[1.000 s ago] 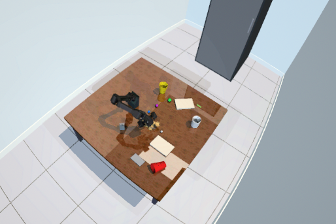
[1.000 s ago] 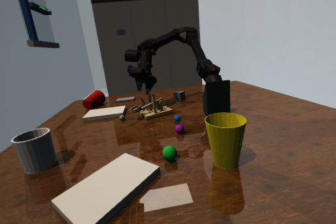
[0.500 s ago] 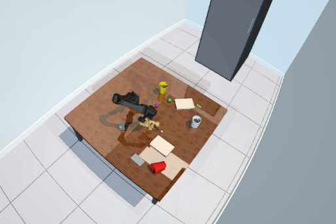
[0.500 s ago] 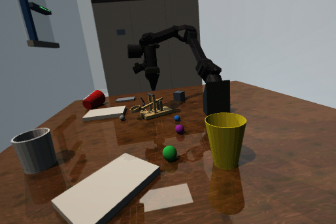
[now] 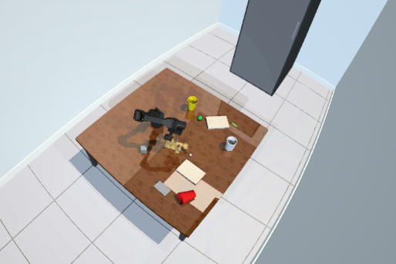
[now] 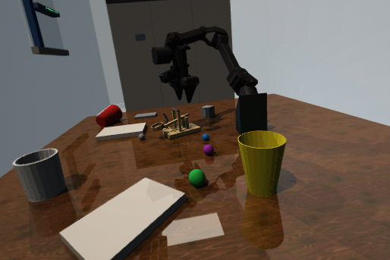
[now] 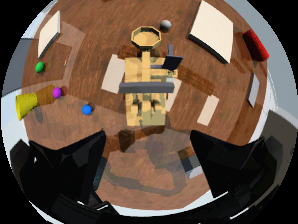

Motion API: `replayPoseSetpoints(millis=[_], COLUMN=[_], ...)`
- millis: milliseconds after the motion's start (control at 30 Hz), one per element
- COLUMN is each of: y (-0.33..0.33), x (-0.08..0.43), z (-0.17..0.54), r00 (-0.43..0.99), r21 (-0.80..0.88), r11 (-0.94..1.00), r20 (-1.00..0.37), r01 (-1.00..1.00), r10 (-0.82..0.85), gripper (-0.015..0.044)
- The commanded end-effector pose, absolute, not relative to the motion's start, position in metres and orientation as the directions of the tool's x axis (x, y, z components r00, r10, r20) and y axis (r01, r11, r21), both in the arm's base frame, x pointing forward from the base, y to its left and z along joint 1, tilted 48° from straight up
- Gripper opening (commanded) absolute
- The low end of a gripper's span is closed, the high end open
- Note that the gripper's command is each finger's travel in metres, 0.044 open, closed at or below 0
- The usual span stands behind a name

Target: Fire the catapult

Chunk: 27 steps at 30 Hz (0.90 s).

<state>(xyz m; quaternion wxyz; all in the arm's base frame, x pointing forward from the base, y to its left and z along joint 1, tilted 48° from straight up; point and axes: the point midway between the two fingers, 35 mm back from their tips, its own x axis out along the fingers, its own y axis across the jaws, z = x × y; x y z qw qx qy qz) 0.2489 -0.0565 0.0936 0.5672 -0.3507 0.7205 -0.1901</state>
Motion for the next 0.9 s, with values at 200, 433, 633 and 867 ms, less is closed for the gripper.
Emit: replayPoseSetpoints(millis=[200,433,633,867], y=[-0.09,-0.093,-0.101,-0.109], x=[0.243,0.243,0.242,0.241], z=[0.062,0.058,0.051,0.043], r00=[-0.111,-0.111,-0.11,-0.11], r21=[-0.675,-0.674,-0.674,-0.674], r11=[0.67,0.67,0.671,0.67], r20=[-0.674,-0.675,-0.675,-0.675], r01=[-0.31,-0.31,-0.31,-0.31], r10=[-0.73,-0.73,-0.729,-0.73], gripper=[0.044,0.044,0.044,0.044])
